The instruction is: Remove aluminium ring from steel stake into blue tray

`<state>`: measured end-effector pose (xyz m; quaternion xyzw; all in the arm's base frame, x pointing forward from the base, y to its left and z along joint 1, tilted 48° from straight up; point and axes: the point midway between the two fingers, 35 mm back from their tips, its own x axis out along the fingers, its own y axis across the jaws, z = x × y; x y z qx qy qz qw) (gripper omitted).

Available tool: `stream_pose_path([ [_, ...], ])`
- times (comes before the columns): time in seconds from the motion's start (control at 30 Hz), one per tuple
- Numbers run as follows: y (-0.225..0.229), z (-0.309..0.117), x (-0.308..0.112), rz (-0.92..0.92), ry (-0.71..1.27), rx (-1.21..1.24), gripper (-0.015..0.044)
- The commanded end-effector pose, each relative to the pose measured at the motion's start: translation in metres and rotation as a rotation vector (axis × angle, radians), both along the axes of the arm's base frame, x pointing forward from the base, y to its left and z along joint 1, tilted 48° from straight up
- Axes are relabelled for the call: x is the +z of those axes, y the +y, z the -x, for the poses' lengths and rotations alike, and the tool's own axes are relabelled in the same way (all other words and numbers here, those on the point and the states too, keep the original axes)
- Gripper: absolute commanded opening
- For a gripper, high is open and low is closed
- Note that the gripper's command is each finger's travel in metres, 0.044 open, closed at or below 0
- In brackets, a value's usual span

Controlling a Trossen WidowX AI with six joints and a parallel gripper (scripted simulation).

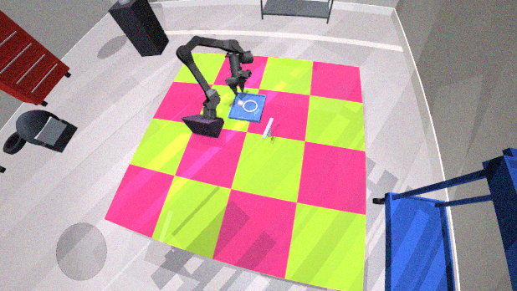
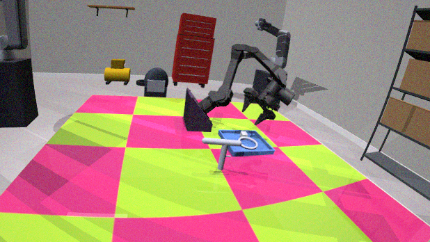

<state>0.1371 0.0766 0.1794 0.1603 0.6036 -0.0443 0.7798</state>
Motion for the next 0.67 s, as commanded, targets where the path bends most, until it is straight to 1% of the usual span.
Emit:
stream_pose_path([
  [0.0,-0.0204,0.0128,0.0217,-0.01,-0.014,0.005,0.044],
  [0.63,-0.0187,0.01,0.0196,-0.008,-0.016,-0.003,0.044],
])
